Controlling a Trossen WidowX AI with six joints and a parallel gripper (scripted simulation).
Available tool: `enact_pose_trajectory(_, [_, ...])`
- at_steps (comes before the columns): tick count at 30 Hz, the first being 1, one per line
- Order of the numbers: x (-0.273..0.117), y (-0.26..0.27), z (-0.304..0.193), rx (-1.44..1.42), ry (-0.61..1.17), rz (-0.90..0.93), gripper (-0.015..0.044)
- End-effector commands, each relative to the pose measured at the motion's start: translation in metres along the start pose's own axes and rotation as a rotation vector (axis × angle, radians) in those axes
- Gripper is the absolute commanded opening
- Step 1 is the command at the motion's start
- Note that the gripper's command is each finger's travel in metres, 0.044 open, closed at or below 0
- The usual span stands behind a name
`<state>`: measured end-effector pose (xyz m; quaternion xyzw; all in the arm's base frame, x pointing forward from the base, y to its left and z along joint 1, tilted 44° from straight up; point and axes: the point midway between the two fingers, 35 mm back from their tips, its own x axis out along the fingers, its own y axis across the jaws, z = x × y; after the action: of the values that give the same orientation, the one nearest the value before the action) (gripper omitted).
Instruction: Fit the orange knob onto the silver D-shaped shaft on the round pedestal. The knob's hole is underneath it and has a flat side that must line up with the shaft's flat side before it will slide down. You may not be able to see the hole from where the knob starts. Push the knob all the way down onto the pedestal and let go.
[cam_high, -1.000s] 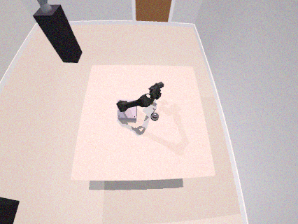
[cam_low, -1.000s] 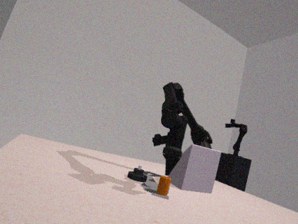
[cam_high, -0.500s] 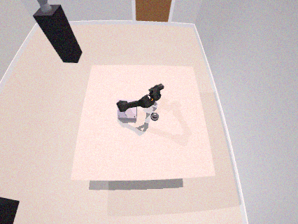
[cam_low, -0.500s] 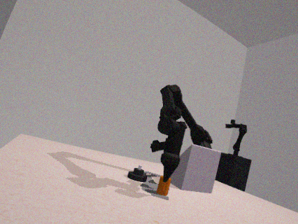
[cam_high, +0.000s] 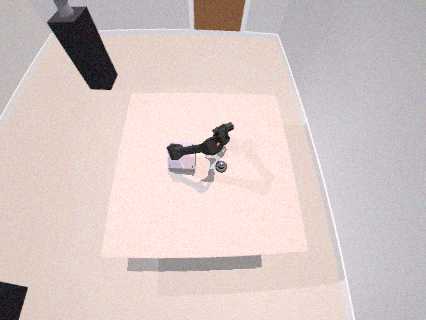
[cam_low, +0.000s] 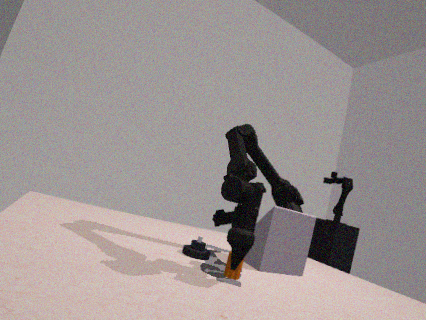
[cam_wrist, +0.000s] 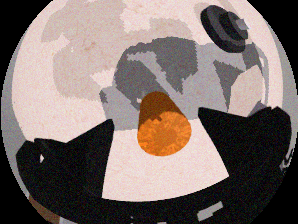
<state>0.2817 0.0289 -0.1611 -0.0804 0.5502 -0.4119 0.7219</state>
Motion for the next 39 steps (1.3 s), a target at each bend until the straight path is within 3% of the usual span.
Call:
enact_pose_trajectory(1, [0.007,-0.002,-0.001,-0.006,-0.003,-0.007,0.044])
enact_pose_trajectory(11, [0.02,-0.003,-0.001,-0.006,-0.004,-0.009,0.044])
enact_pose_trajectory(21, [0.02,-0.003,-0.001,-0.006,-0.004,-0.009,0.0177])
enact_pose_trajectory(27, [0.02,-0.003,-0.001,-0.006,-0.004,-0.009,0.0138])
enact_pose_trajectory(32, [0.017,0.0,-0.001,-0.03,-0.009,0.008,0.0006])
enact_pose_trajectory(39, [0.003,0.005,0.0,-0.049,-0.011,0.025,0.0])
